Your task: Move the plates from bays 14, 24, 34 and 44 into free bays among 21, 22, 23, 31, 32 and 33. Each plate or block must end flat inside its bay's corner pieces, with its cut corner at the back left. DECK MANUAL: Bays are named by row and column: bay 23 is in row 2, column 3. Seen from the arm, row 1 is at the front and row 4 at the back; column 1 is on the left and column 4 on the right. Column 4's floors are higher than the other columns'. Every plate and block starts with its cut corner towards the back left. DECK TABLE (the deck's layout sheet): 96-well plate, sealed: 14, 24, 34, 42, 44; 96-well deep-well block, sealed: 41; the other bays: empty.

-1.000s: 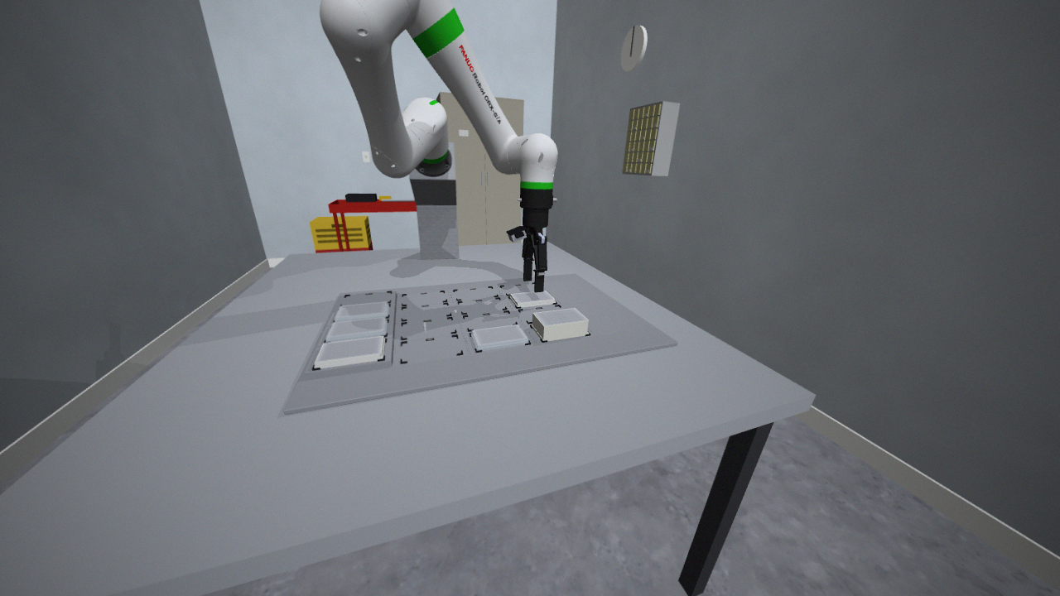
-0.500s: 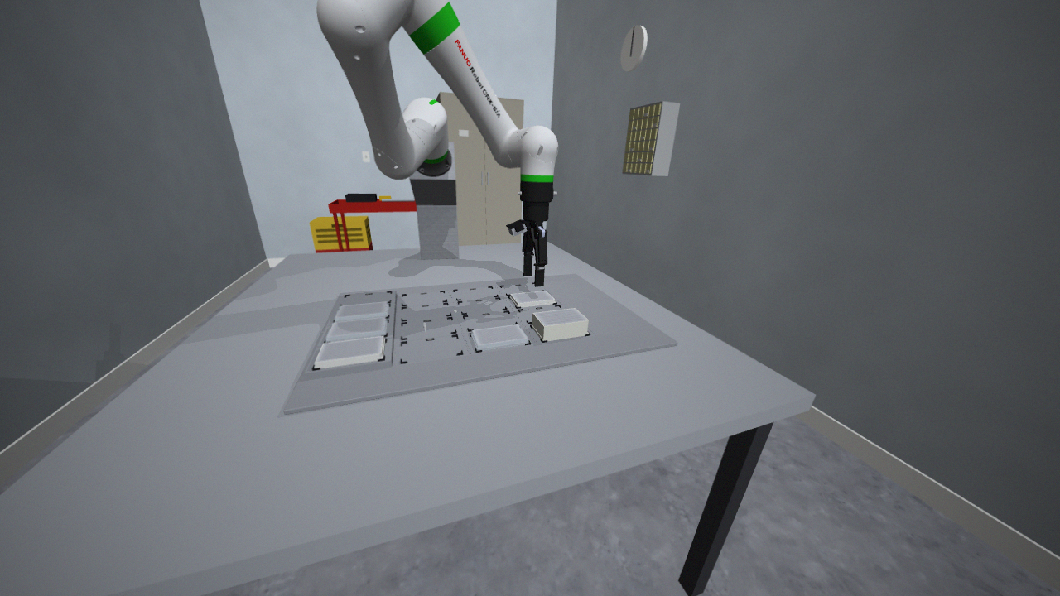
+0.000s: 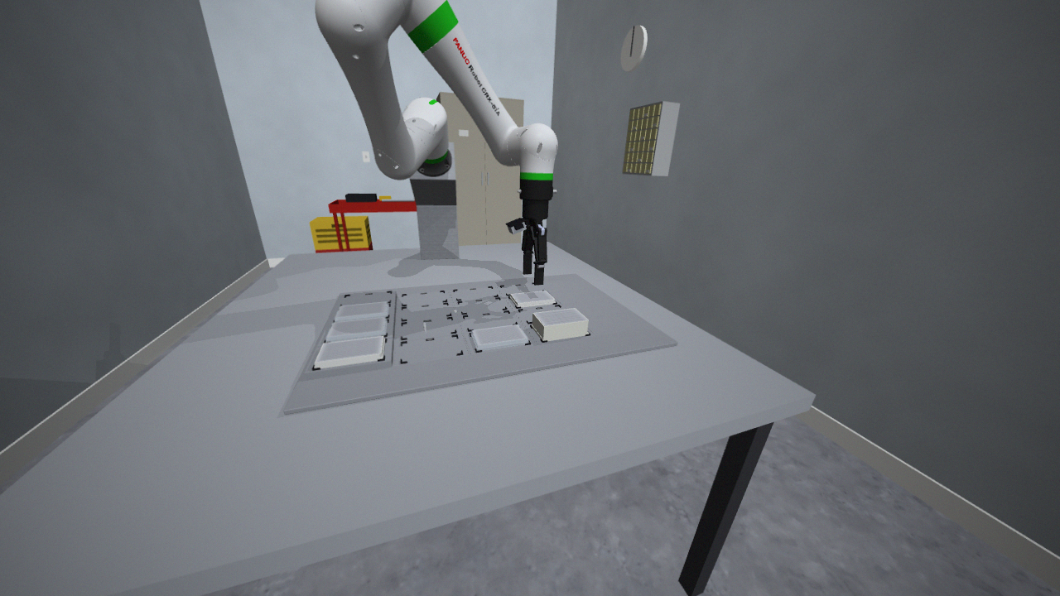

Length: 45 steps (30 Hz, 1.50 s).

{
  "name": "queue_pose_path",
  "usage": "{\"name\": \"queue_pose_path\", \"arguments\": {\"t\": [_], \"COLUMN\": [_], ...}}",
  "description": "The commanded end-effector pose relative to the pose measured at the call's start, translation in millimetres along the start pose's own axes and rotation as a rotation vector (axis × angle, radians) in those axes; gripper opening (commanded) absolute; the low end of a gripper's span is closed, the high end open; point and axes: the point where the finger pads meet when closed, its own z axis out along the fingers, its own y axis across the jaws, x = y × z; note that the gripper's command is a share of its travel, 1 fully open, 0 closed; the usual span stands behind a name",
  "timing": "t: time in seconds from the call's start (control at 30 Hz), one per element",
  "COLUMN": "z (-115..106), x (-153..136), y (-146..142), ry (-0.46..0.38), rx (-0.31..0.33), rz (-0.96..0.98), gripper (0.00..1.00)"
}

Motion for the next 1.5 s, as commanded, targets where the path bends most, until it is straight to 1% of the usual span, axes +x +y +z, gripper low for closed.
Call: {"name": "queue_pose_path", "arguments": {"t": [0.0,0.5,0.57,1.07,1.13,1.47], "z": [0,0,0,0,0,0], "x": [2,61,61,119,119,159], "y": [-1,-14,-14,-27,-27,-35], "ry": [-0.001,-0.001,-0.001,0.0,0.0,0.0], "rx": [0.001,0.001,0.001,0.001,0.001,0.001], "rz": [0.0,0.0,0.0,0.0,0.0,0.0], "gripper": [0.7,0.7,0.7,0.7,0.7,0.7]}}
